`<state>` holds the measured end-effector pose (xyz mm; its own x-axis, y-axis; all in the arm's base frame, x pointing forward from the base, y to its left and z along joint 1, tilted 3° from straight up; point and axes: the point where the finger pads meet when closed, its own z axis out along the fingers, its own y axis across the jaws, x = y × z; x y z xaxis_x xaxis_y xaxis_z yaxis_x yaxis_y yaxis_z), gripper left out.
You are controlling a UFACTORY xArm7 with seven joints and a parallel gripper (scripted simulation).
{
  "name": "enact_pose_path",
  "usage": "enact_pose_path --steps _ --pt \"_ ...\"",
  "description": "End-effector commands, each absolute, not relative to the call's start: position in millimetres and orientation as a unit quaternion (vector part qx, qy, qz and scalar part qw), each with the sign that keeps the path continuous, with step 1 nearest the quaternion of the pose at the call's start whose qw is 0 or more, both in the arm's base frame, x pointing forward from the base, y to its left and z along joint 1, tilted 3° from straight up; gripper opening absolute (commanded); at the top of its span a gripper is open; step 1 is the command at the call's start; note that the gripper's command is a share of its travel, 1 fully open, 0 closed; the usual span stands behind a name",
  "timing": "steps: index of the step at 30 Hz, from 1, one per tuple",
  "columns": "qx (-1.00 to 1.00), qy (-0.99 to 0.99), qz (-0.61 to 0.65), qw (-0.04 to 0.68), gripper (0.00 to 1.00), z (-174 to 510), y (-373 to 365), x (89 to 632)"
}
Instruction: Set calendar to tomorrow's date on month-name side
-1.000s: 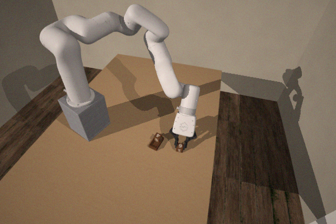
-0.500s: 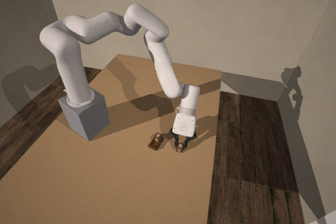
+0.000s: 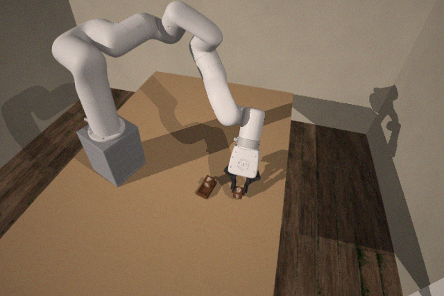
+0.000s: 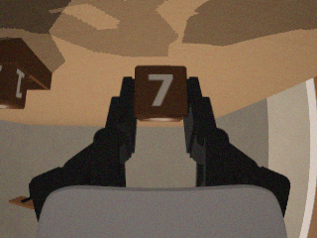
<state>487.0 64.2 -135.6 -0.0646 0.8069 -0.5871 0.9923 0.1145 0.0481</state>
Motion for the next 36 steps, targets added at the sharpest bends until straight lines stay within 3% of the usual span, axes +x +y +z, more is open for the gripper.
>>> enact_pose_path --steps 1,29,36 --pt "0.639 0.705 -0.187 0.247 0.29 -122 65 488" --pt "0.639 0.705 -0.185 0.245 0.29 -81 65 486" --pt "0.653 0.725 -0.13 0.177 0.29 -82 64 485"
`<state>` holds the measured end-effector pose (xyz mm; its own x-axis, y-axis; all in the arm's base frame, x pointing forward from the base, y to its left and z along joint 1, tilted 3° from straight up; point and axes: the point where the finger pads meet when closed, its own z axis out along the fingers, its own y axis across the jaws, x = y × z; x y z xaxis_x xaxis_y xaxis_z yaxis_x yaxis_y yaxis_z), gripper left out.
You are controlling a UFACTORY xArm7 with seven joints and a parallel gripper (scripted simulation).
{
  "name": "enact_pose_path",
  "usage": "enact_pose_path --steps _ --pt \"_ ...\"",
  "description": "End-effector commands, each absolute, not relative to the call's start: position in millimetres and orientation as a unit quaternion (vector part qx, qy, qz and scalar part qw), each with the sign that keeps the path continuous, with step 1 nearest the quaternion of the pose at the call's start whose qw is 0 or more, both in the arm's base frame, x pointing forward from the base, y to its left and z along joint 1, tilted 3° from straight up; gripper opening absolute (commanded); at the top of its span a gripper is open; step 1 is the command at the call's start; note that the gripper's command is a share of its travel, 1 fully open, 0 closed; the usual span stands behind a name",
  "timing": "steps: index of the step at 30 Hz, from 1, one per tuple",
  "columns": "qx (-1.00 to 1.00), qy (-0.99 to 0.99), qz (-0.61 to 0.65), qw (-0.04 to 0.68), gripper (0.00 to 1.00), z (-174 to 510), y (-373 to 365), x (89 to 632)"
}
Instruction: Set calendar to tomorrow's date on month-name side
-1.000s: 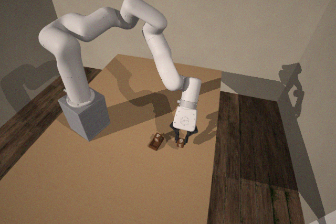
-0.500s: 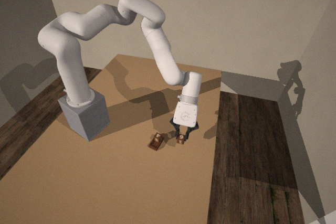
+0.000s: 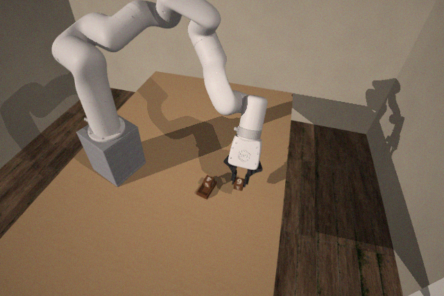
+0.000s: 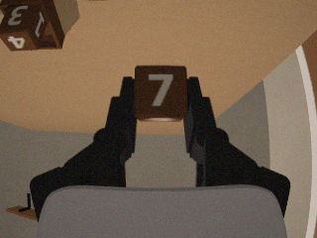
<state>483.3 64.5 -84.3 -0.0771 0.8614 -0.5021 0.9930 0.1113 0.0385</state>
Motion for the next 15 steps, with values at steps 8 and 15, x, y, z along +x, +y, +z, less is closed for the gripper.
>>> enact_pose_path --steps 8,15 --pt "0.657 0.731 -0.102 0.153 0.29 -78.3 60.9 486.2" --pt "0.663 0.738 -0.068 0.104 0.29 -81.5 58.6 483.9"
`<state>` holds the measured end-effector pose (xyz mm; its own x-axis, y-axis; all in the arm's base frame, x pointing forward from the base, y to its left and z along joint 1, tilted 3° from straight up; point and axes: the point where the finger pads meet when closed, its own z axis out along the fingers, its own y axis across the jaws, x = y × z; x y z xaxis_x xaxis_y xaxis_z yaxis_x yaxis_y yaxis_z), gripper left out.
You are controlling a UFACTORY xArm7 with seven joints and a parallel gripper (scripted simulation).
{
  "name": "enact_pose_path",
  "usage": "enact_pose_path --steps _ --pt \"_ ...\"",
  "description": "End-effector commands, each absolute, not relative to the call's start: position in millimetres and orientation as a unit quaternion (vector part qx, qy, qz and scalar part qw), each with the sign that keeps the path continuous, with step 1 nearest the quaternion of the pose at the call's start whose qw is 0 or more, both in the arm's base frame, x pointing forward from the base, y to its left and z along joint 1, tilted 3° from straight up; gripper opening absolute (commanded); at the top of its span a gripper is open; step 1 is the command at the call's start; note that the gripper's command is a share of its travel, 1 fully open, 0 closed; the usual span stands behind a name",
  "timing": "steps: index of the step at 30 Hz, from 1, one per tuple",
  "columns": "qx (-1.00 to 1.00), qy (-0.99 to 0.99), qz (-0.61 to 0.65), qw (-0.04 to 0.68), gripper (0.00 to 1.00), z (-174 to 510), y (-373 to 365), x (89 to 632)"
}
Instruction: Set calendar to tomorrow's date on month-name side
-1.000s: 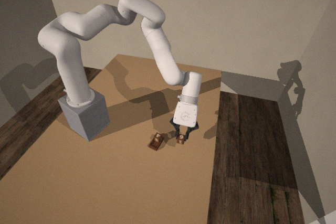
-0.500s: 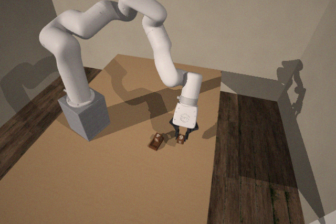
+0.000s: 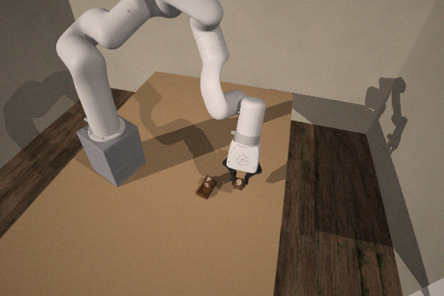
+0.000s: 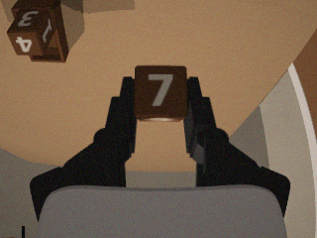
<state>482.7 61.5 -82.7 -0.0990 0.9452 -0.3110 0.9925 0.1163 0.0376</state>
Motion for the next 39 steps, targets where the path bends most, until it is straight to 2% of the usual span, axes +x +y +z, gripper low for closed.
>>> enact_pose_path --steps 1,5,13,22,30,39 --pt "0.664 0.74 -0.057 0.092 0.29 -81 58 484" --pt "0.665 0.744 -0.019 0.059 0.29 -78 58 486" --pt "0.665 0.745 -0.011 0.049 0.29 -78 55 486" --pt "0.662 0.746 0.067 -0.038 0.29 -78 53 487" --pt "0.661 0.745 0.076 -0.048 0.29 -78 50 487" --pt "0.647 0.734 0.154 -0.135 0.29 -78 48 487"
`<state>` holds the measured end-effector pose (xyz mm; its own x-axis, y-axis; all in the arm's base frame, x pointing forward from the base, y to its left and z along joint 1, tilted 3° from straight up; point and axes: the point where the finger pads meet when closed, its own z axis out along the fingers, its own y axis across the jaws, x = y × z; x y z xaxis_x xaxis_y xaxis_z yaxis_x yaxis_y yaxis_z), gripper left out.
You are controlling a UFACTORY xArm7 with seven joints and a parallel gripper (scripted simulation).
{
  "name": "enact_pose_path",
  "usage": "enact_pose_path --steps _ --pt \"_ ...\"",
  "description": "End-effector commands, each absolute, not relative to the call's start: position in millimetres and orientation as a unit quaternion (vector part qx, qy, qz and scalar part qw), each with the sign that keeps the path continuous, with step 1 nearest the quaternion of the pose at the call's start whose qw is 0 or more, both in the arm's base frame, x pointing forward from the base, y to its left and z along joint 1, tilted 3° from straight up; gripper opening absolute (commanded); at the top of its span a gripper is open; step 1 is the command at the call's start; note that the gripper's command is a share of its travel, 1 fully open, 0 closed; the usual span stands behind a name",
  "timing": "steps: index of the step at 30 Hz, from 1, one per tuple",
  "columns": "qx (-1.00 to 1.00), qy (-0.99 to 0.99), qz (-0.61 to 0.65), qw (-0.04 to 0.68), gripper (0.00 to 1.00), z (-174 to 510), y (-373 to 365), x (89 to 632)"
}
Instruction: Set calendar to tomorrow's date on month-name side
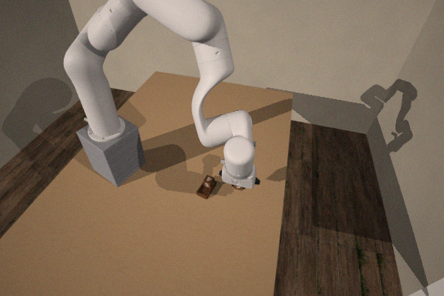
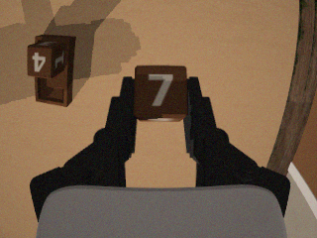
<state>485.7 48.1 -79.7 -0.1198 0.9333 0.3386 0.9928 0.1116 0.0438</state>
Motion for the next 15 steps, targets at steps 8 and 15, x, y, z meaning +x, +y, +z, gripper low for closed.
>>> enact_pose_path --steps 8,15 --pt "-0.645 -0.733 -0.162 0.145 0.29 -79.3 45.7 487.8" --pt "-0.626 -0.715 -0.222 0.216 0.29 -81.3 44.4 487.8"
